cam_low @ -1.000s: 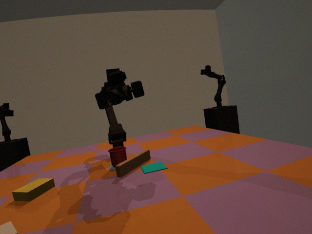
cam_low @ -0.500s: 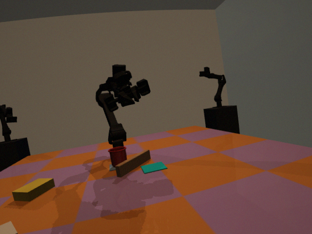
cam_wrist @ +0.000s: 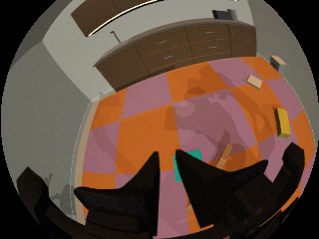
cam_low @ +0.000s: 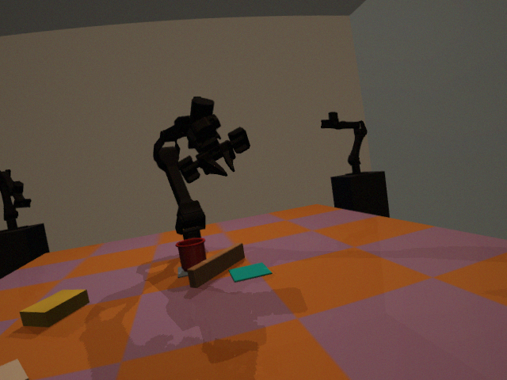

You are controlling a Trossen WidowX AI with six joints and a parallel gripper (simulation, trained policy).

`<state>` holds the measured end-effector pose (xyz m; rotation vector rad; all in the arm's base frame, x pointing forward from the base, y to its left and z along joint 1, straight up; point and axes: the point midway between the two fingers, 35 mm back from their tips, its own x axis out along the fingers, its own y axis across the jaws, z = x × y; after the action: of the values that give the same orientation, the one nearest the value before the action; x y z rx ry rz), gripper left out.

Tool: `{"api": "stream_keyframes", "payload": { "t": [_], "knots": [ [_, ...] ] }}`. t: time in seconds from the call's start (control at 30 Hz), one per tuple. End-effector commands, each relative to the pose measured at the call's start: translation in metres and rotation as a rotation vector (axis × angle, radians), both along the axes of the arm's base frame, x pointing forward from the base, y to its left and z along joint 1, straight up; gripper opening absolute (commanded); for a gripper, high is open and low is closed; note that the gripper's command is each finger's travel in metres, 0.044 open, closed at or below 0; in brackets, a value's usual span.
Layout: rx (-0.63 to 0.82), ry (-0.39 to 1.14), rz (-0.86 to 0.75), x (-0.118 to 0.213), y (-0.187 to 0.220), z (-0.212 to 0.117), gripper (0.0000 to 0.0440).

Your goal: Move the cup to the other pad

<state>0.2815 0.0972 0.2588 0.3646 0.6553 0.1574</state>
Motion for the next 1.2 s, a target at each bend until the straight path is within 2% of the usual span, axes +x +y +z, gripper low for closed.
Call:
{"api": "stream_keyframes", "payload": {
  "t": [0.0,0.7,1.17],
  "knots": [
    [0.005,0.069,-0.011,-0.003,0.003,-0.003,0.0085],
    [-0.093,0.403,-0.023,-0.022,0.009,-0.029,0.0109],
    [-0.207,0.597,-0.014,-0.031,0.002,-0.045,0.0104]
  ]
}}
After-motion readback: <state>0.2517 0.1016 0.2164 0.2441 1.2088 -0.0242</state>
